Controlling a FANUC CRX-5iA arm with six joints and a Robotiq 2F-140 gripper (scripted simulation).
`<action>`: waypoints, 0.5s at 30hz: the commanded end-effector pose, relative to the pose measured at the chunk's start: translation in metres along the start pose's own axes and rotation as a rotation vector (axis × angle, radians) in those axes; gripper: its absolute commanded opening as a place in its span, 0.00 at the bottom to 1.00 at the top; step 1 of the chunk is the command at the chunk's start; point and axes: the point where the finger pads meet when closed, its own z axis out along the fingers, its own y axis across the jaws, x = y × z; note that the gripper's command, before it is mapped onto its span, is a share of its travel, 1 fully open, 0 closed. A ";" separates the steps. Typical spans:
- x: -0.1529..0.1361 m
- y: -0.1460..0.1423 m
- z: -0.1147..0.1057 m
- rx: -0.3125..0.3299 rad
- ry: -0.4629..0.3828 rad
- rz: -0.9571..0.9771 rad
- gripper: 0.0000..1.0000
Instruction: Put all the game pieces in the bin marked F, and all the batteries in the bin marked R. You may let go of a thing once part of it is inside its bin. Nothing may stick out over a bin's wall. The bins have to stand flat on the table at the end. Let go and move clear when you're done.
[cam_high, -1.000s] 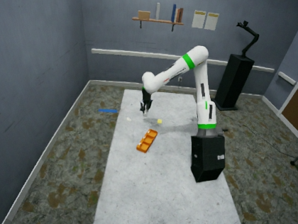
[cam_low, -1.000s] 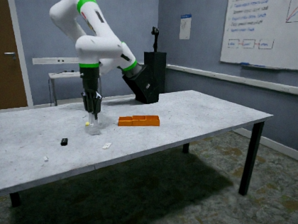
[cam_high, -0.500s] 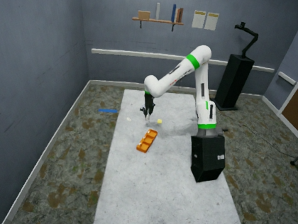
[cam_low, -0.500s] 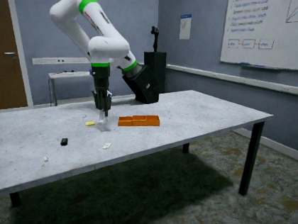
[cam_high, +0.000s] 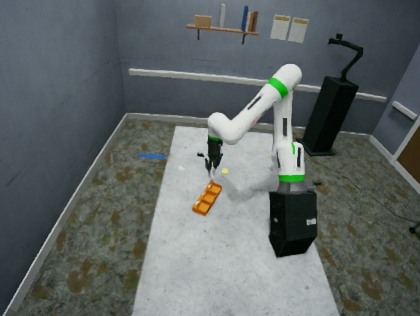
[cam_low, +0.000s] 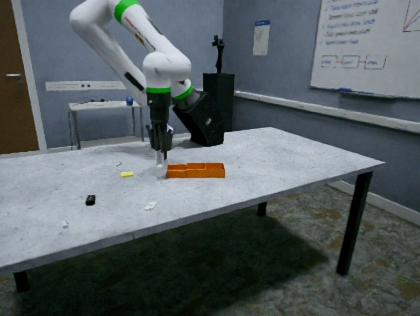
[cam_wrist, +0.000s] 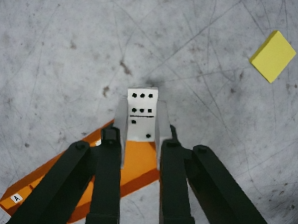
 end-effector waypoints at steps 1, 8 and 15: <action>-0.022 -0.004 -0.001 0.000 0.003 0.142 0.21; -0.064 -0.012 -0.001 0.002 -0.009 0.340 0.21; -0.083 -0.015 -0.001 0.003 -0.021 0.525 0.21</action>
